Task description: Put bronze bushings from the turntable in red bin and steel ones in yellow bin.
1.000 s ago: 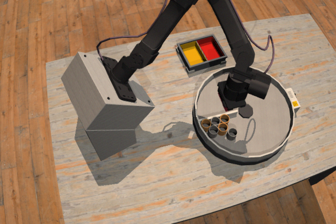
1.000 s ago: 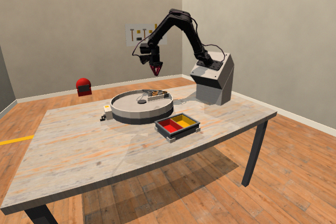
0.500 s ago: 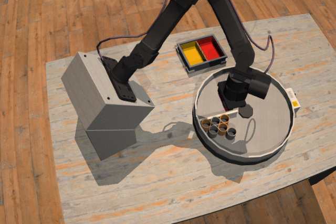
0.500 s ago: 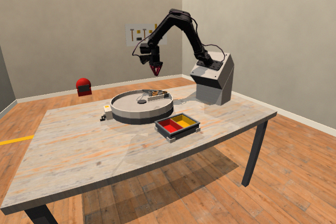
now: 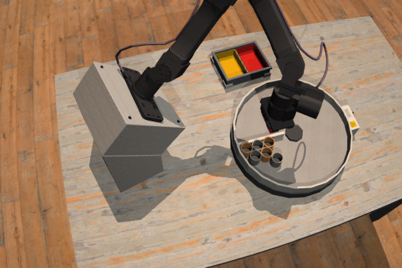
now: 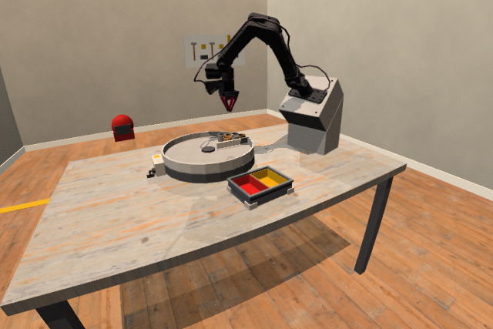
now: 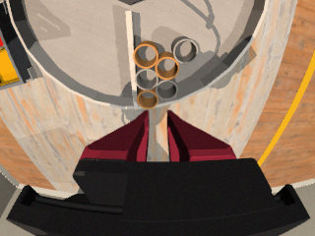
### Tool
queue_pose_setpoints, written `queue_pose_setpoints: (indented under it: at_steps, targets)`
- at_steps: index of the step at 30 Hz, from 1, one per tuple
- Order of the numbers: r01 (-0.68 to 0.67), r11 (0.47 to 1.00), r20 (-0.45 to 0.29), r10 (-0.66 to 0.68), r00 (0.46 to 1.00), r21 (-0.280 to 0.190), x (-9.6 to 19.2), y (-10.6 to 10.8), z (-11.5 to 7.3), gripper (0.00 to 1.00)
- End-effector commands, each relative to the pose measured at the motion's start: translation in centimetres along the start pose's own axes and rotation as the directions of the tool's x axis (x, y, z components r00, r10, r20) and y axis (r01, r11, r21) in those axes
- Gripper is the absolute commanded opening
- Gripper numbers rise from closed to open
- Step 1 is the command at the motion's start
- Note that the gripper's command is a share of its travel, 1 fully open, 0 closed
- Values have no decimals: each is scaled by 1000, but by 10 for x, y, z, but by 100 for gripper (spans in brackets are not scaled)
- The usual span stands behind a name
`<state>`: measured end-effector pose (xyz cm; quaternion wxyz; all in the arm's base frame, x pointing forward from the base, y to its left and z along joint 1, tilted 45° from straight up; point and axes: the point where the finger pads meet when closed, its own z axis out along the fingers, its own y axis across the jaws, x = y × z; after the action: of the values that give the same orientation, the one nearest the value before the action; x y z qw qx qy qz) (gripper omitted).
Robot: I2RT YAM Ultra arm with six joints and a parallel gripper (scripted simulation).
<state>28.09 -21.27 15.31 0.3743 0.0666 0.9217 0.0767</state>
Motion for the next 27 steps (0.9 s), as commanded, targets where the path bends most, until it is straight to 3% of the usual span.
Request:
queue_pose_setpoints:
  at_steps: [1, 13, 14, 15, 21, 25, 27]
  targets:
    - [5, 1000, 33, -5, 999, 16, -6, -1, -9, 17]
    - [5, 1000, 33, -5, 999, 16, -6, -1, -9, 17]
    - [1, 1000, 30, -2, 1000, 12, -3, 0, -6, 14]
    - [-17, 1000, 2, 17, 1000, -17, 6, 0, 10, 14]
    - [-14, 1000, -10, 14, 1000, -5, 39, -25, 93, 14]
    - [11, 1000, 19, -11, 1000, 15, 25, -35, 93, 14]
    - [22, 999, 46, -24, 999, 41, 16, -38, 82, 14]
